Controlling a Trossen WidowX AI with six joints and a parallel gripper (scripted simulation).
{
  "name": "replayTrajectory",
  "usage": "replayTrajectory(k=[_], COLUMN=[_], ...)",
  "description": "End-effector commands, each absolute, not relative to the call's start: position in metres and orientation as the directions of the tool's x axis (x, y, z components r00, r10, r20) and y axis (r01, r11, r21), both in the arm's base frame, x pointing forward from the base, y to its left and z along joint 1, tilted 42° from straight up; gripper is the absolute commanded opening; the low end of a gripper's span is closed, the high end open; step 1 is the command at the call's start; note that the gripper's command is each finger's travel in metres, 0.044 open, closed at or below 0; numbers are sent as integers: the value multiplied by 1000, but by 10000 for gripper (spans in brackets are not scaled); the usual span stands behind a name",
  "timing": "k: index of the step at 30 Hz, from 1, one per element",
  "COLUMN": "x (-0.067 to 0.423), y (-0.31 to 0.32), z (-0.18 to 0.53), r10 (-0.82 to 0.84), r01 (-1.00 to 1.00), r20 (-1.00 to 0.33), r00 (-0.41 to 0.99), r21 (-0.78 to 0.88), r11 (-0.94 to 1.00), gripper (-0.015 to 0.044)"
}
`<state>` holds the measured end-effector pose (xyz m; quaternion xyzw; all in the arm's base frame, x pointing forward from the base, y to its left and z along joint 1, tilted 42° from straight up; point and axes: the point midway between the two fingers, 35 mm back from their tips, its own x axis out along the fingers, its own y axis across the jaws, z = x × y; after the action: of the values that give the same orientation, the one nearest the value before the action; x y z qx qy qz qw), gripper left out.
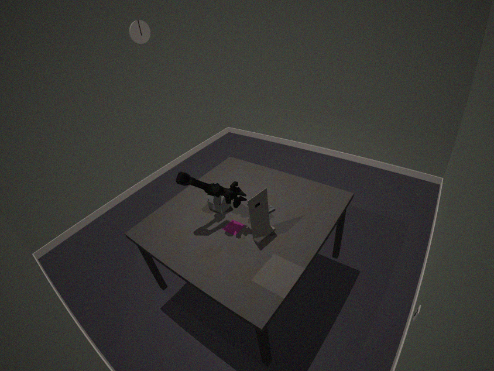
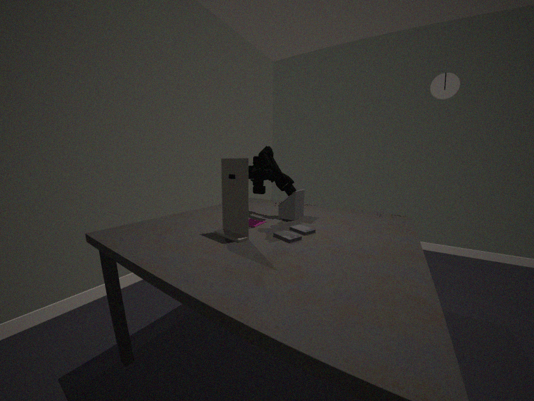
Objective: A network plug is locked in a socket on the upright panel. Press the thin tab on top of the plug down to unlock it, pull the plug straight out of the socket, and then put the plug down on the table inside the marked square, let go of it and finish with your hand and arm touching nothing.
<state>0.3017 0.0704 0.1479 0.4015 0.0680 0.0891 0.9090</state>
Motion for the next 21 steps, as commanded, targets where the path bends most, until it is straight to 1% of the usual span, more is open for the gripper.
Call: replayTrajectory(k=[1,6,21], x=[315,329,349], y=[71,70,71], z=[150,149,153], r10=[219,219,219], r01=[-110,-111,-112], r20=[-49,-47,-46], r00=[975,975,975], r21=[746,747,747], r11=[656,655,655], gripper=[156,156,156])
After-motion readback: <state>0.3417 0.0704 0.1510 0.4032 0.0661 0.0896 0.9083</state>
